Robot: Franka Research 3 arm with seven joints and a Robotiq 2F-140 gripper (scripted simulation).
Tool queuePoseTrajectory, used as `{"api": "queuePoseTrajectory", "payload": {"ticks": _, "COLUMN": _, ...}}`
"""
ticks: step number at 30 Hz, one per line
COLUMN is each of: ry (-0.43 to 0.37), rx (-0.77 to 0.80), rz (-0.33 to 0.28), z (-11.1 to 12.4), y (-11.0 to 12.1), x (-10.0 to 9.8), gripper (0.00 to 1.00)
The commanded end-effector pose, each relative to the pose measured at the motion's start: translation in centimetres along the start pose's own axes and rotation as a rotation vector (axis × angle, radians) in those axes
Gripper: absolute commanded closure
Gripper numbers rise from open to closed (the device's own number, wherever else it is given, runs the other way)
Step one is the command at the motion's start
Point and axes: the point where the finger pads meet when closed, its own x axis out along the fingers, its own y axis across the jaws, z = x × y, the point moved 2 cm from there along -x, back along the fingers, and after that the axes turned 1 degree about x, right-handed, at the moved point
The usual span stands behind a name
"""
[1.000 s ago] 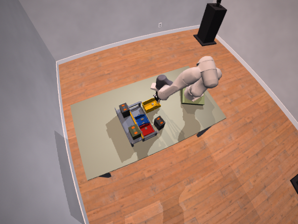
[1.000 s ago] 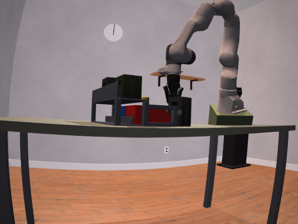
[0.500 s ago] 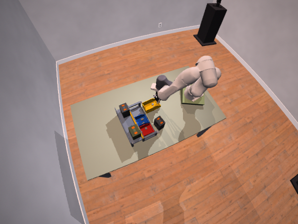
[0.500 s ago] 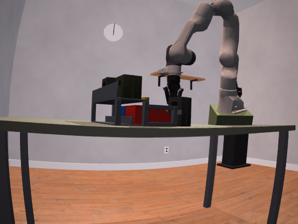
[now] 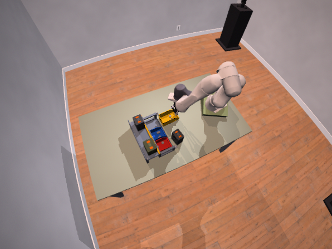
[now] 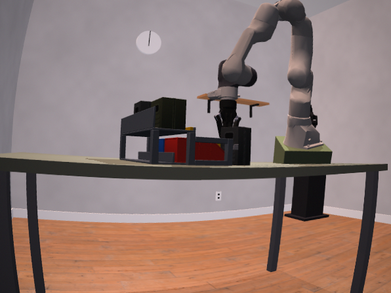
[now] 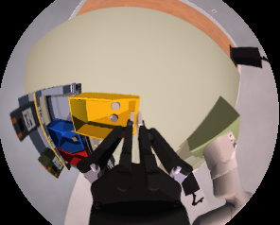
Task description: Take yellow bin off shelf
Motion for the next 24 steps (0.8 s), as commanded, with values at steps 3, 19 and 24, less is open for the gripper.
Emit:
{"api": "queuePoseTrajectory", "payload": {"ticks": 3, "ry": 0.007, "rx": -0.009, "rz": -0.006, "z": -0.13, "y": -0.26, "x": 0.66, "gripper": 1.00}}
{"api": "queuePoseTrajectory", "payload": {"ticks": 19, "ry": 0.006, "rx": -0.008, "rz": -0.005, "z": -0.19, "y": -0.33, "x": 1.05, "gripper": 1.00}}
{"api": "queuePoseTrajectory", "payload": {"ticks": 24, "ry": 0.007, "rx": -0.009, "rz": -0.006, "z": -0.22, "y": -0.40, "x": 1.15, "gripper": 1.00}}
